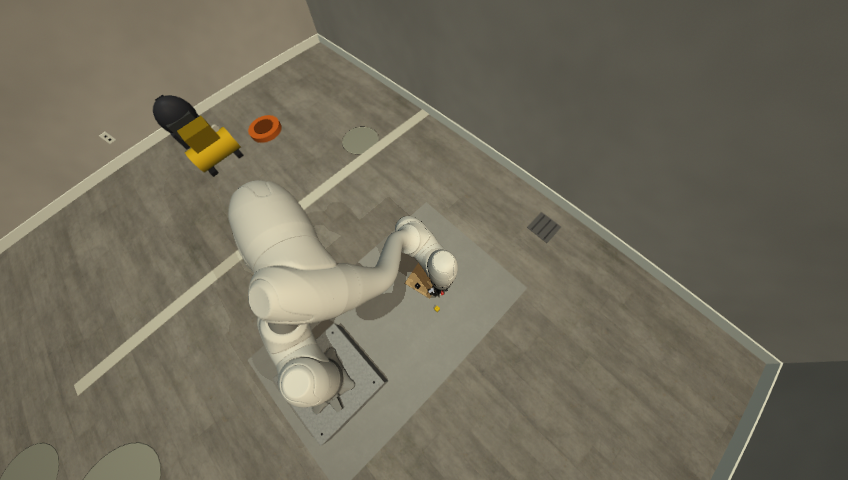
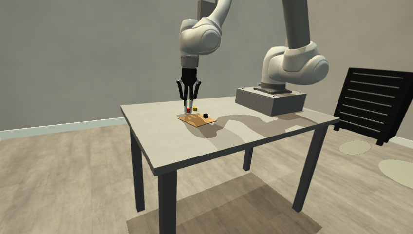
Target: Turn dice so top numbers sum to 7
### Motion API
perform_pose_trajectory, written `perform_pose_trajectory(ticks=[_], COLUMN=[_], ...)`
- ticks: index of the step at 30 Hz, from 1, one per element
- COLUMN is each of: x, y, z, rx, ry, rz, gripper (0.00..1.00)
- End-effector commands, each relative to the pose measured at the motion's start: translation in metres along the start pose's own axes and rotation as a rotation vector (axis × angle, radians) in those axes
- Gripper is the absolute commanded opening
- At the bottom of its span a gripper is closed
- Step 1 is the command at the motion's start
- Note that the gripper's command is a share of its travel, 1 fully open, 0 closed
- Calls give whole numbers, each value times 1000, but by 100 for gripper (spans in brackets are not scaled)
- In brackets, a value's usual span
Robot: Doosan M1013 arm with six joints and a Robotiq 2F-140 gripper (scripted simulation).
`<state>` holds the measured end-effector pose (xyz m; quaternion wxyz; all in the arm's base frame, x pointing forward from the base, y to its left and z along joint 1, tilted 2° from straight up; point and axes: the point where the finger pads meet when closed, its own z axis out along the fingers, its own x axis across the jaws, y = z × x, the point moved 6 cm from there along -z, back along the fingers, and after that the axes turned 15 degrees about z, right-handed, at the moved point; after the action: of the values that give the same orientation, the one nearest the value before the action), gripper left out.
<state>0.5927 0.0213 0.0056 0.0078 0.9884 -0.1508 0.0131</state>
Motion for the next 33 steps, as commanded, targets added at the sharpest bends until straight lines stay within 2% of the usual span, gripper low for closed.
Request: perform_pose_trajectory(ticks=[1, 5, 7, 11, 14, 27, 29, 31, 32, 33], x=[0, 0, 0, 0, 0, 0, -8, -26, -26, -36], y=[0, 0, 0, 0, 0, -1, -20, -58, -58, -75], z=[-18, -47, -47, -75, -88, -92, -93, -95, -95, -95], rx=[0, 0, 0, 0, 0, 0, 0, 0, 0, 0], ry=[0, 0, 0, 0, 0, 0, 0, 0, 0, 0], rz=[0, 0, 0, 0, 0, -3, -53, -154, -154, -201], gripper=[9, 9, 9, 9, 9, 9, 9, 9, 9, 9])
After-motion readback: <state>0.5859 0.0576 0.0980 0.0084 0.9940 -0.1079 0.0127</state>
